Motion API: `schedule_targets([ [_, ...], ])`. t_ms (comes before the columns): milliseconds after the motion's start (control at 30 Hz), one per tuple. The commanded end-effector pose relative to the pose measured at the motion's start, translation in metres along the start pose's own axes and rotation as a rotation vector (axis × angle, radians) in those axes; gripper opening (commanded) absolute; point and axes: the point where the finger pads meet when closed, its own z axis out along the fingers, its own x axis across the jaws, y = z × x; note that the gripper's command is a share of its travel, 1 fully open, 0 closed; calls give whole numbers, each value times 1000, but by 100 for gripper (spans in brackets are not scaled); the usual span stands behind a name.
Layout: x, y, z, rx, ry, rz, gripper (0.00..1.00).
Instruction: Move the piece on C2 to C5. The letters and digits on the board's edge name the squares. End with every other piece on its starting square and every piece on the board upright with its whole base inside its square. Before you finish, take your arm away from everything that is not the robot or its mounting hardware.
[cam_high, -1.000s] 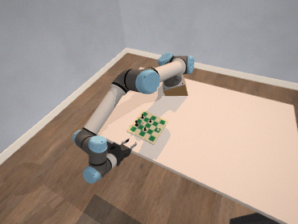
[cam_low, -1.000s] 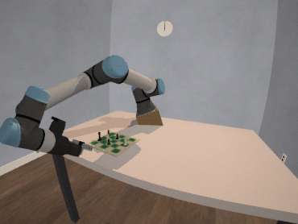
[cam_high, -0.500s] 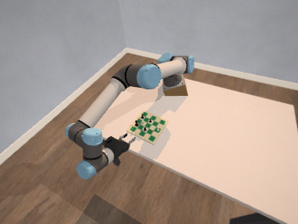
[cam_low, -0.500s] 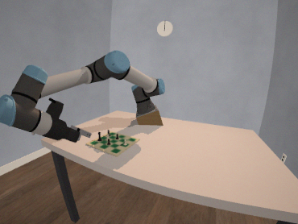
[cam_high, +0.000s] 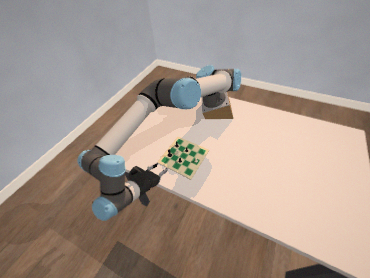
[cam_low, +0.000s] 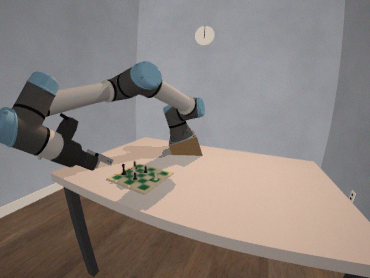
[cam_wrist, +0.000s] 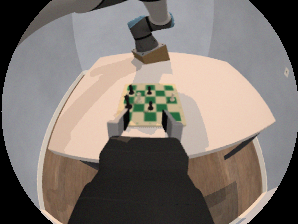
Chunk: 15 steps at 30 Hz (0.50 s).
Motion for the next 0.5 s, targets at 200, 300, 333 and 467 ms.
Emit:
schedule_targets([
  [200,0,-1,-1,-27,2,-24,100],
  [300,0,-1,-1,-32,3,-29,100],
  [333,0,-1,-1,-38,3,-34,100],
  [467,1,-1,-1,-66,4,-60,100],
])
